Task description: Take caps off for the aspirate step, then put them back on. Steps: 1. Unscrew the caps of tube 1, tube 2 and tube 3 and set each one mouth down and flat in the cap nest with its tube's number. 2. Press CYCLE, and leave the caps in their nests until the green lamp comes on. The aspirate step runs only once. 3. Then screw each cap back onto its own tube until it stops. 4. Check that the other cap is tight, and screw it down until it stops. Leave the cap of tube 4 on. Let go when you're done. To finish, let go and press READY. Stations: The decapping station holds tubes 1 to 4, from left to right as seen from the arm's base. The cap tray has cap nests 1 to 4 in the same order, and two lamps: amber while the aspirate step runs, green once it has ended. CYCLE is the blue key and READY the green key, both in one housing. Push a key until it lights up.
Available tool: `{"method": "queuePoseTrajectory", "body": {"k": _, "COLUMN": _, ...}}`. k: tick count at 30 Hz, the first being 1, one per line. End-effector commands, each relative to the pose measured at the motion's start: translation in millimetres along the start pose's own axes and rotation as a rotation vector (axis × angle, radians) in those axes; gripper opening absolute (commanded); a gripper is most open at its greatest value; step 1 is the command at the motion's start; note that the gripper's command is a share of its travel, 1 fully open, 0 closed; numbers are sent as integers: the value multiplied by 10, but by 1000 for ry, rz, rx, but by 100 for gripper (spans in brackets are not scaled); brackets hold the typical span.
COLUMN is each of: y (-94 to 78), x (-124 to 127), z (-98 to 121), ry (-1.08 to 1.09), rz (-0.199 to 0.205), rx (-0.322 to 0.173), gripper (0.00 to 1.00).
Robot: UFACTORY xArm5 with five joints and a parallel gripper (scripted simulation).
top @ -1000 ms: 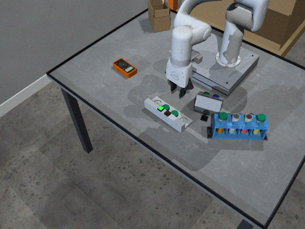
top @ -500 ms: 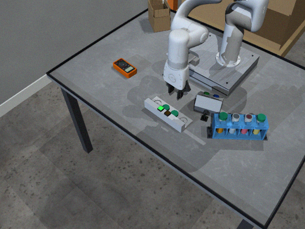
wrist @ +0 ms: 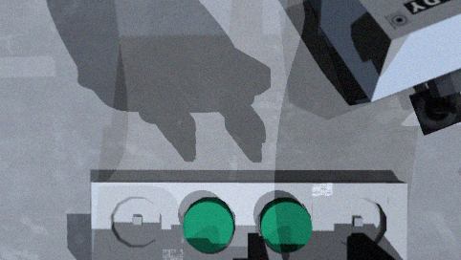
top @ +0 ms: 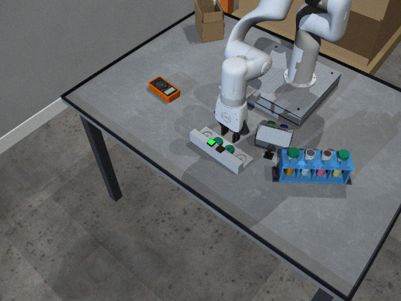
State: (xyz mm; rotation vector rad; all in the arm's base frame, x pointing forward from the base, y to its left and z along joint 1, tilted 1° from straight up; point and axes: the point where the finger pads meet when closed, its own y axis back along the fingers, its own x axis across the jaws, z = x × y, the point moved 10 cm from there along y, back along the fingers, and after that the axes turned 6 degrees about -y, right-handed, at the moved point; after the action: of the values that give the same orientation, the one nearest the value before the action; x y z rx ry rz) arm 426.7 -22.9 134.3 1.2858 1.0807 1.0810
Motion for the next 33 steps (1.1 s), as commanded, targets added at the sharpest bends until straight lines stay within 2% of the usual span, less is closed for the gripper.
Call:
{"method": "queuePoseTrajectory", "body": {"k": 1, "y": -291, "x": -9, "z": 32, "ry": 0, "rz": 17, "rx": -2, "gripper": 46}}
{"method": "queuePoseTrajectory", "body": {"k": 6, "y": -536, "x": -4, "z": 40, "ry": 0, "rz": 17, "rx": -2, "gripper": 46}}
{"method": "queuePoseTrajectory", "body": {"k": 33, "y": -596, "x": -4, "z": 29, "ry": 0, "rz": 17, "rx": -2, "gripper": 46}}
